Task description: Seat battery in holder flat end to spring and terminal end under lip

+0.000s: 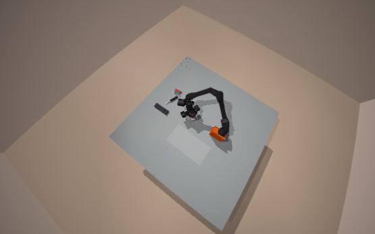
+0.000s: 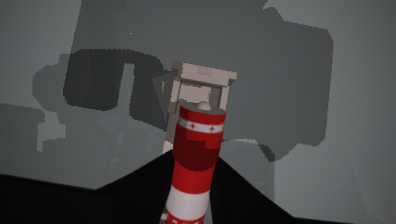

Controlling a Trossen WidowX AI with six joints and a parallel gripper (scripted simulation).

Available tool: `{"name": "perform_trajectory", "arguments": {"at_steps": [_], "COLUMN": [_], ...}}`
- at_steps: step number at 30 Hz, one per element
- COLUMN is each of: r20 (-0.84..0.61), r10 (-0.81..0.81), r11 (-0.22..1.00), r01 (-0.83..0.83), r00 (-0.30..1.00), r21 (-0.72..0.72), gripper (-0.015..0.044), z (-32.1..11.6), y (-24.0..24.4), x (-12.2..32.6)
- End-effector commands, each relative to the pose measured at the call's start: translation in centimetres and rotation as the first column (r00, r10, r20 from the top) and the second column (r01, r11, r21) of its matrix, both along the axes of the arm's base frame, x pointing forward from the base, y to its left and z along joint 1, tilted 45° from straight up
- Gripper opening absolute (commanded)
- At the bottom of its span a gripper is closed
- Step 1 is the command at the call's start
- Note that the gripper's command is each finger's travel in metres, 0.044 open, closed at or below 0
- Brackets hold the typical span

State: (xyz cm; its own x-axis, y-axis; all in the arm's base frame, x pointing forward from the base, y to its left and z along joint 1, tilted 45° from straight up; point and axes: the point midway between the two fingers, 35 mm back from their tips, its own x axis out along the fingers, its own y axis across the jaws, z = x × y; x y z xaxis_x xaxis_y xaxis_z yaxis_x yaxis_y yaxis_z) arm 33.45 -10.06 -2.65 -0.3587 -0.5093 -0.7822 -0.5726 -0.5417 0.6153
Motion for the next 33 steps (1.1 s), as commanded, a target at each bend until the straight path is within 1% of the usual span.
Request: {"name": "perform_trajectory", "arguments": {"at_steps": [1, 33], "r20": [0.027, 0.109], "r10": [0.024, 0.121], "r11": [0.999, 0.987], "r01": [-0.024, -0.108], "r00": [0.999, 0.987], "r21": [-0.022, -0.116], "gripper": [0.0081, 0.0081], "z": [-0.25, -0.55], "y": [-0.3, -0.28], "x": [0.32, -0.34]}}
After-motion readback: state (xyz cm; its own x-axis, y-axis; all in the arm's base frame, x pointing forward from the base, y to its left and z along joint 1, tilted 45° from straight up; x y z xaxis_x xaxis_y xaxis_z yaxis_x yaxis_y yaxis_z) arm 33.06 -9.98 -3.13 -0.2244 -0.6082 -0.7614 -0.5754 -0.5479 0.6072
